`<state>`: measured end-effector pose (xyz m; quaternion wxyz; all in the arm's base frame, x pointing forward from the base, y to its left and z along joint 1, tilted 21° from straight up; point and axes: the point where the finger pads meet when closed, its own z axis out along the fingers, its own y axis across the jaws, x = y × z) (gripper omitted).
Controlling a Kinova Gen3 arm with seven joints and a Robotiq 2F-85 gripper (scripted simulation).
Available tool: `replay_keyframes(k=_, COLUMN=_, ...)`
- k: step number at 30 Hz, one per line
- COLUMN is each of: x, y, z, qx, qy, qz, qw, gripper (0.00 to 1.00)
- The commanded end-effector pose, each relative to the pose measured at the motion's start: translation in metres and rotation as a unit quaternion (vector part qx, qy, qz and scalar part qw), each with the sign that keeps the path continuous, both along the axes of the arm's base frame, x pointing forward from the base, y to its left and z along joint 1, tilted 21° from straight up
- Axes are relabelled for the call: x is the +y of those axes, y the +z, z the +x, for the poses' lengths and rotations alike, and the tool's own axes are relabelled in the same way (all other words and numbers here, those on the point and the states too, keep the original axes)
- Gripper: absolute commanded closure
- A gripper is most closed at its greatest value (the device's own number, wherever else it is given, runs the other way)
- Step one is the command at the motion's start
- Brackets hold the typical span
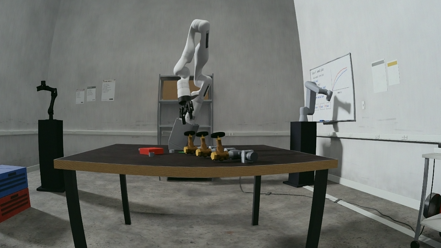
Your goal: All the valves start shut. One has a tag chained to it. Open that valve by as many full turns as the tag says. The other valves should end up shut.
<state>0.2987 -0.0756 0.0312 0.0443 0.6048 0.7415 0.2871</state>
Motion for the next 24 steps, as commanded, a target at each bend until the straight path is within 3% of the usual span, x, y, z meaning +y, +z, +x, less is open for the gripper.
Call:
replay_keyframes(k=1, x=0.000, y=0.000, z=0.004, qx=0.004, qy=-0.030, qz=0.009, qw=1.000, gripper=0.00)
replay_keyframes(k=12, x=0.003, y=-0.003, z=0.018, qx=0.023, qy=-0.141, qz=0.053, qw=0.988, gripper=0.00)
replay_keyframes(k=24, x=0.003, y=-0.003, z=0.021, qx=0.027, qy=-0.166, qz=0.063, qw=0.984, gripper=0.00)
